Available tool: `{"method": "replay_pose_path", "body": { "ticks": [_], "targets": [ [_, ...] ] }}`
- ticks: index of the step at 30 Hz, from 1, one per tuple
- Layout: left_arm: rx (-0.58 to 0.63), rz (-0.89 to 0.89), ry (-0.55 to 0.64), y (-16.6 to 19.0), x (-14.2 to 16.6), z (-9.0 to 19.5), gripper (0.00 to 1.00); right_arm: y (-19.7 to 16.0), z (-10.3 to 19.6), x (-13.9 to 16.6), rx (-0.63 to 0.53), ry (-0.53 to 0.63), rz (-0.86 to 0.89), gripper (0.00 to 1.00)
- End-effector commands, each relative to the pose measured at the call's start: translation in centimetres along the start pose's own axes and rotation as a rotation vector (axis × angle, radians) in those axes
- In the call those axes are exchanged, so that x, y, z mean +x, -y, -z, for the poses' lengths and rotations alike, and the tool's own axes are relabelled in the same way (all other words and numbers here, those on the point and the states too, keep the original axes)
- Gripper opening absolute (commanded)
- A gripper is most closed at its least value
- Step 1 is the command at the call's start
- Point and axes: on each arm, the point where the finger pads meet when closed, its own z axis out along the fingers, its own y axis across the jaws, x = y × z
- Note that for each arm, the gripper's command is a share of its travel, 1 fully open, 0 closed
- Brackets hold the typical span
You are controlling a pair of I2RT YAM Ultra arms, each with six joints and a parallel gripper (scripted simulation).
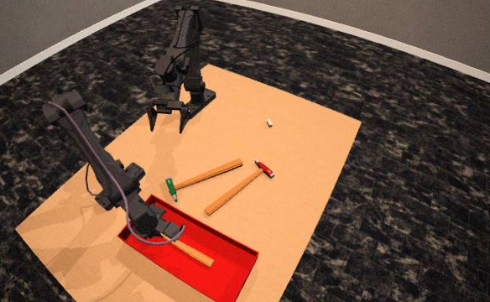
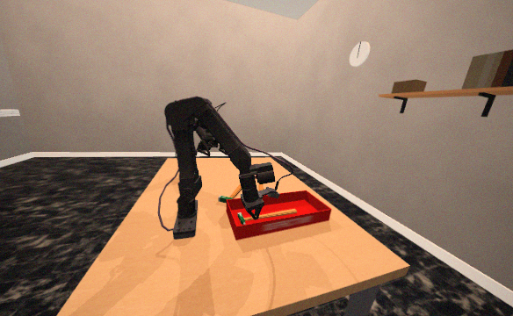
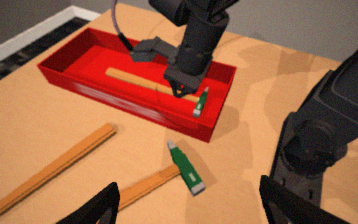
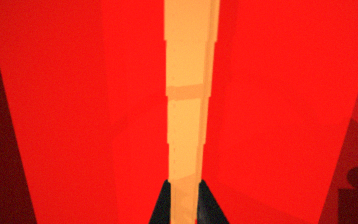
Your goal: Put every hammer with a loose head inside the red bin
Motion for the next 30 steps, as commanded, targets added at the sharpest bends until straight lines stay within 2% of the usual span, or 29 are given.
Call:
{"method": "replay_pose_path", "body": {
  "ticks": [1,6,8,9,10,18,28,30],
  "targets": [
    [0.001,-0.001,0.021,0.0,-0.7,0.0,1.00,-0.1,0.0,-0.2,0.004,0.008,-0.004,0.07],
    [0.001,-0.001,0.021,0.0,-0.7,0.0,1.00,-0.1,0.0,-0.2,0.004,0.008,-0.001,0.07],
    [0.001,-0.001,0.021,0.0,-0.7,0.0,1.00,0.0,0.0,-0.2,0.005,0.007,-0.001,0.30],
    [0.001,-0.001,0.021,0.0,-0.7,0.0,1.00,0.0,0.0,-0.2,0.005,0.007,-0.001,0.34],
    [0.001,-0.001,0.021,0.0,-0.7,0.0,1.00,0.1,0.3,-0.5,0.015,0.019,-0.001,0.46],
    [0.001,-0.001,0.021,0.0,-0.7,0.0,1.00,0.0,1.6,-1.9,0.021,0.058,-0.004,0.47],
    [0.001,-0.001,0.021,0.0,-0.7,0.0,1.00,0.2,3.2,-1.8,0.013,0.062,-0.001,0.47],
    [0.001,-0.001,0.021,0.0,-0.7,0.0,1.00,0.1,3.7,-1.8,0.010,0.063,0.000,0.70]
  ]
}}
